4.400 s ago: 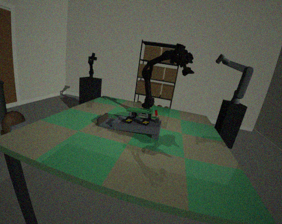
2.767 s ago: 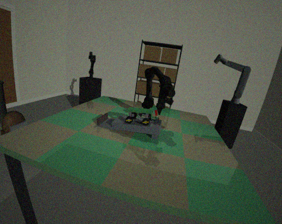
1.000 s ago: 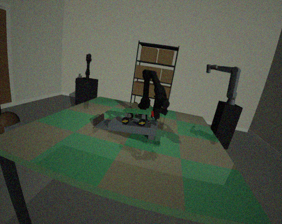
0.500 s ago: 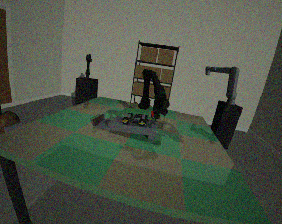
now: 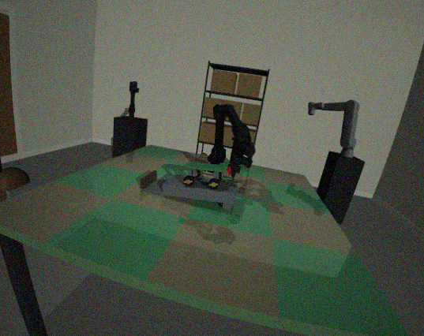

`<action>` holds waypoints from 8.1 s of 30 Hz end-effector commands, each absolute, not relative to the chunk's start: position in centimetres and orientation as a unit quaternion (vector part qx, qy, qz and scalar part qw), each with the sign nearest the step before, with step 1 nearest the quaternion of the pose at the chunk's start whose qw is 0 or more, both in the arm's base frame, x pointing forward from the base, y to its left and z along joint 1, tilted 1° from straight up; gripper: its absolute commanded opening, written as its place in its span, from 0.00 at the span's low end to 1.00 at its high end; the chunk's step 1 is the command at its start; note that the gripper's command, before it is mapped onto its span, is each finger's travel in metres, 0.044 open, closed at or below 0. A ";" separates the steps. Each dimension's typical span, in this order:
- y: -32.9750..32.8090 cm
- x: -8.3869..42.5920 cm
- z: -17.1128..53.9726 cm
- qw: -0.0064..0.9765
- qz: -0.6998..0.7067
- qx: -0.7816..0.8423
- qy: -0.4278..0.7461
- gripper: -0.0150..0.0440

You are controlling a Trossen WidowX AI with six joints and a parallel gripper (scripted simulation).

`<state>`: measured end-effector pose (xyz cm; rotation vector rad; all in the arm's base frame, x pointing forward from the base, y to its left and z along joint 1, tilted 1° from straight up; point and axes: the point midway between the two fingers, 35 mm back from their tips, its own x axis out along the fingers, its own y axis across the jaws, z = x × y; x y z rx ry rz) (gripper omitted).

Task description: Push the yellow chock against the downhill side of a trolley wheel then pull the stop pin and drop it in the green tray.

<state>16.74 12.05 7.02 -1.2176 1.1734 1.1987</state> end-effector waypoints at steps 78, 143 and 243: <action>12.2 16.5 18.7 0.710 0.127 -0.114 0.684 0.25; 12.2 16.5 18.7 0.494 -0.492 0.524 0.490 0.25; -16.0 23.0 16.7 0.369 -0.587 0.617 0.372 0.25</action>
